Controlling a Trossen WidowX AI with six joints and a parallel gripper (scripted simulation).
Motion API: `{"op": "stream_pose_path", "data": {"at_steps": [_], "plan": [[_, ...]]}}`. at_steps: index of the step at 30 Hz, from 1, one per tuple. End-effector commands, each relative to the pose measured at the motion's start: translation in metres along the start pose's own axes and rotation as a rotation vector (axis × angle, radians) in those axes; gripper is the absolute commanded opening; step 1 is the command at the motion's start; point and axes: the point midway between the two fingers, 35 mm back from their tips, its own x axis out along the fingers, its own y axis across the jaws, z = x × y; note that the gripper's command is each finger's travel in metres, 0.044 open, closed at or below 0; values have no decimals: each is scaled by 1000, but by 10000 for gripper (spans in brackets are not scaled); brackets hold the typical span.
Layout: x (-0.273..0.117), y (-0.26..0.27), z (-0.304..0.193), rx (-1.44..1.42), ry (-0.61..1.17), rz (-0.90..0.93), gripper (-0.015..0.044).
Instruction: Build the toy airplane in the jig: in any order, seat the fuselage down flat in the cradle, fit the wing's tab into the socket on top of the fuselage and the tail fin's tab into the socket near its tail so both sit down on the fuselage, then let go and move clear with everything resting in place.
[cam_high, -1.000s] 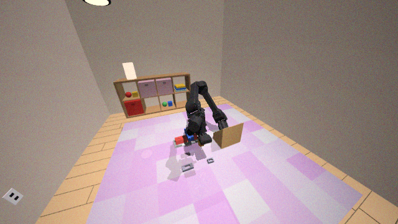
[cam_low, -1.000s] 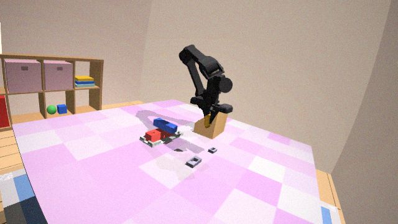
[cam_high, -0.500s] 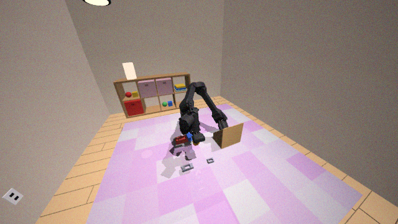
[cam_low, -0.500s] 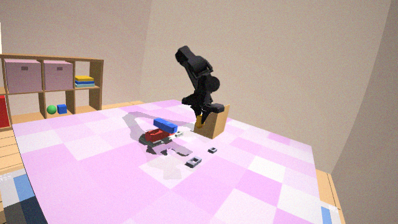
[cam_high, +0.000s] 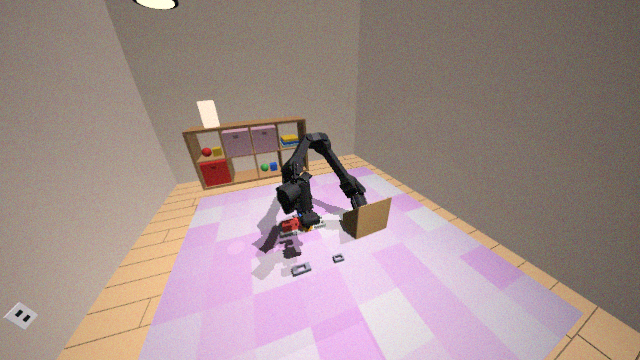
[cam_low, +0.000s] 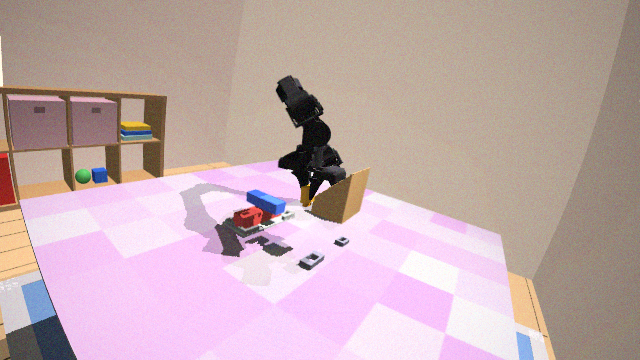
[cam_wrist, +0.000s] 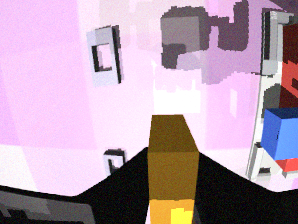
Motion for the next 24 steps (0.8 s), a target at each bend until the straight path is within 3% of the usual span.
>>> {"op": "stream_pose_path", "data": {"at_steps": [1, 24], "plan": [[-1, -8, 9, 0, -12, 7, 0], [7, -58, 40, -5, -24, 15, 0]]}}
